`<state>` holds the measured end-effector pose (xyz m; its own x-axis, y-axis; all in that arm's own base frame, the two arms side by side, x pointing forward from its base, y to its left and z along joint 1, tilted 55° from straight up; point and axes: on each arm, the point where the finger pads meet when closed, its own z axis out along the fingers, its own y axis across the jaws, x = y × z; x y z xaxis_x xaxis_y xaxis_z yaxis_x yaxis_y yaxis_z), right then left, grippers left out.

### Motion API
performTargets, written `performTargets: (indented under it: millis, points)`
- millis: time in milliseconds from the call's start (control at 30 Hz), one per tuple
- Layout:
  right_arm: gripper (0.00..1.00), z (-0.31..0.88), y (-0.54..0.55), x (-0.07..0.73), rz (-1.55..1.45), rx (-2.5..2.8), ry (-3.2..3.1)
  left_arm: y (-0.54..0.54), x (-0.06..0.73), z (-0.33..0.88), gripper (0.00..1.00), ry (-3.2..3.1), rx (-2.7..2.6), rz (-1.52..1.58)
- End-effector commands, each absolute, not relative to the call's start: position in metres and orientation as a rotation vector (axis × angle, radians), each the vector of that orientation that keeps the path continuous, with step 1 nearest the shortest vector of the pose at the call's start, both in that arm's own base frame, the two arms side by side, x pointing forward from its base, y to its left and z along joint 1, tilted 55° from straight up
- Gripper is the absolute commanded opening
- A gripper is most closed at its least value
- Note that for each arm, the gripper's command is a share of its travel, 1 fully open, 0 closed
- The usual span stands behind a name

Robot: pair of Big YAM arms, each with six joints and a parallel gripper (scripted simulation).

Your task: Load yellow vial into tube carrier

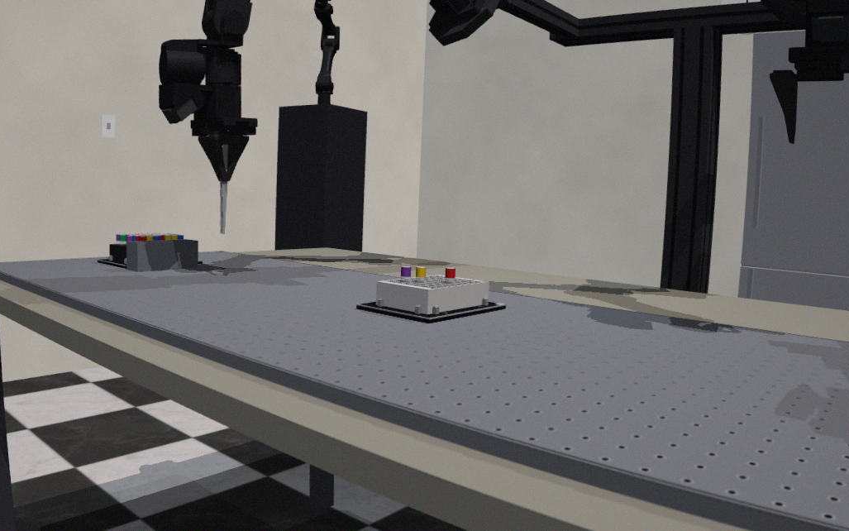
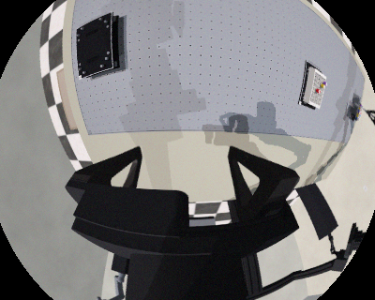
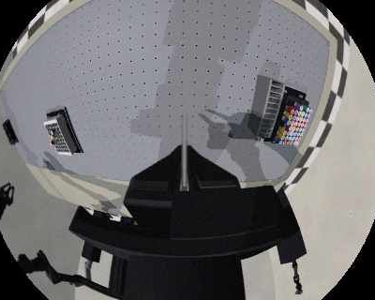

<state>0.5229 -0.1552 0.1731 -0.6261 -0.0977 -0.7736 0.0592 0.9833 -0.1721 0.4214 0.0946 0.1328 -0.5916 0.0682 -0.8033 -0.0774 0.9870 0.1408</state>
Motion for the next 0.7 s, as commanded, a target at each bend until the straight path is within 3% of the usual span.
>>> performTargets:
  millis: [0,667]
  points:
    - [0.07,0.177,-0.168,0.522,-0.245,-0.035,2.243,0.098,0.424,0.15,1.0,2.145,0.004,0.22]
    - [0.07,0.178,-0.195,0.522,-0.242,-0.033,2.254,0.098,0.424,0.15,1.0,2.145,0.004,0.22]
